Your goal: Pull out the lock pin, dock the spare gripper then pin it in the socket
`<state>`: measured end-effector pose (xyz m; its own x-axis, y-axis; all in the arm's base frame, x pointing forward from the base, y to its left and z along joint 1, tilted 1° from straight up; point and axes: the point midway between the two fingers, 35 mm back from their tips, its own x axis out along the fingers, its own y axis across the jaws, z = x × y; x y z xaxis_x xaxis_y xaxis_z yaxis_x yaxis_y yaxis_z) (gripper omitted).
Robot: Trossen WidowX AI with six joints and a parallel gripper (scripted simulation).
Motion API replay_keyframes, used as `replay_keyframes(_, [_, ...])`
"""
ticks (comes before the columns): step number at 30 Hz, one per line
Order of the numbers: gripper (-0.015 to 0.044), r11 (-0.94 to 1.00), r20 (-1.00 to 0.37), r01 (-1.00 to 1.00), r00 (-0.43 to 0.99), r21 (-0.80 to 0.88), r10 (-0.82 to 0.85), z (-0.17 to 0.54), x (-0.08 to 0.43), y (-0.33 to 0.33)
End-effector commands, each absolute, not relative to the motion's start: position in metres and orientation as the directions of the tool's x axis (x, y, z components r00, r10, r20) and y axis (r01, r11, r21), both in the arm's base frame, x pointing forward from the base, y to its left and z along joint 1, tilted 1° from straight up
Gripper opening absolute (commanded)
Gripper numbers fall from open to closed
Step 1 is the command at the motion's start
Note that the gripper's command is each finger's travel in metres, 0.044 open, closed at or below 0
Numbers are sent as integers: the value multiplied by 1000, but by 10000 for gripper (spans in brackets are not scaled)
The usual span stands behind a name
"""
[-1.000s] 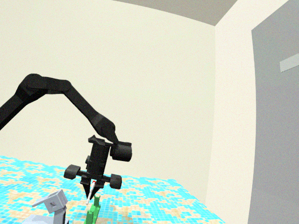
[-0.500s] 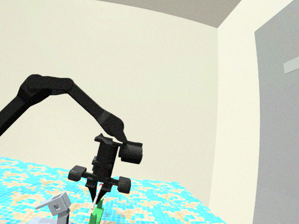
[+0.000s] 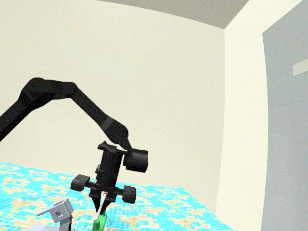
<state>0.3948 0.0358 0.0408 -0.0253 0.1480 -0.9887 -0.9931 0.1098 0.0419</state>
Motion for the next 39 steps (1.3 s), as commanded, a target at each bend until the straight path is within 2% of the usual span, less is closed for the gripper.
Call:
replay_keyframes(1, [0,107,-989,-993,-28,45,147,34,394,35])
replay_keyframes(39, [0,108,-989,-994,-16,32,148,8,394,35])
